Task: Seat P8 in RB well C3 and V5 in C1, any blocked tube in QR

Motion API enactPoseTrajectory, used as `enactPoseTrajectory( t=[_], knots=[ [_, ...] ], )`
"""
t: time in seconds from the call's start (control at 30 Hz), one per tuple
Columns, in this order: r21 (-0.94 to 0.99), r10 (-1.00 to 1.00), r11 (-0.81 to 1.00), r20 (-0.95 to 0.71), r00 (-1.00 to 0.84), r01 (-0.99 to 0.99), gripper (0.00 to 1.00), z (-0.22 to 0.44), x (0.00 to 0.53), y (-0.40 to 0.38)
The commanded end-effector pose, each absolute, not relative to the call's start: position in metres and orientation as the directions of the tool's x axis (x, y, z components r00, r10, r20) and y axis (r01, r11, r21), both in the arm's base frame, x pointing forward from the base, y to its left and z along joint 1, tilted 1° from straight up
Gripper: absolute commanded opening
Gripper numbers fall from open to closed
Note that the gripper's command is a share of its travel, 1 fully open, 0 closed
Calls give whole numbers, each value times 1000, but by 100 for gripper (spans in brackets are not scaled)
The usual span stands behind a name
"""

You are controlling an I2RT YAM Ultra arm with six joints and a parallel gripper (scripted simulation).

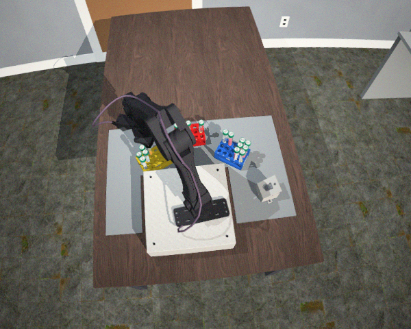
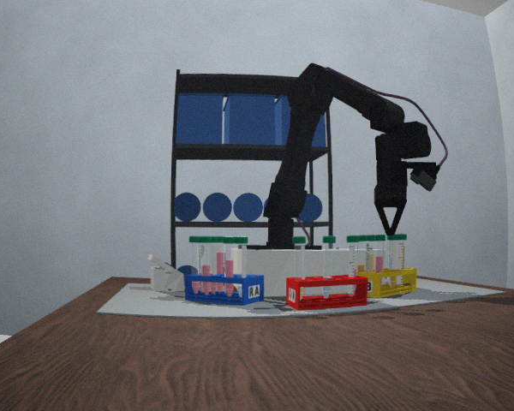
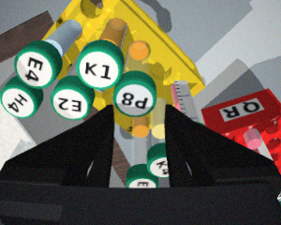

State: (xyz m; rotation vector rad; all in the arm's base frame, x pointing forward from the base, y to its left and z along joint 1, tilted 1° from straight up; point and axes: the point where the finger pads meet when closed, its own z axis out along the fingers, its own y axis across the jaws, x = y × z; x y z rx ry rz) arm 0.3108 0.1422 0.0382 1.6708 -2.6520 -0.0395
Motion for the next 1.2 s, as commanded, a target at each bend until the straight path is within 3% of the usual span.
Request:
enactPoseTrajectory(
  t=[0.0, 1.17],
  knots=[
    [-4, -901, 432, -42, -432, -902, 30, 64, 319, 145],
    [-4, -900, 435, -41, -435, -900, 30, 118, 316, 139]
  ],
)
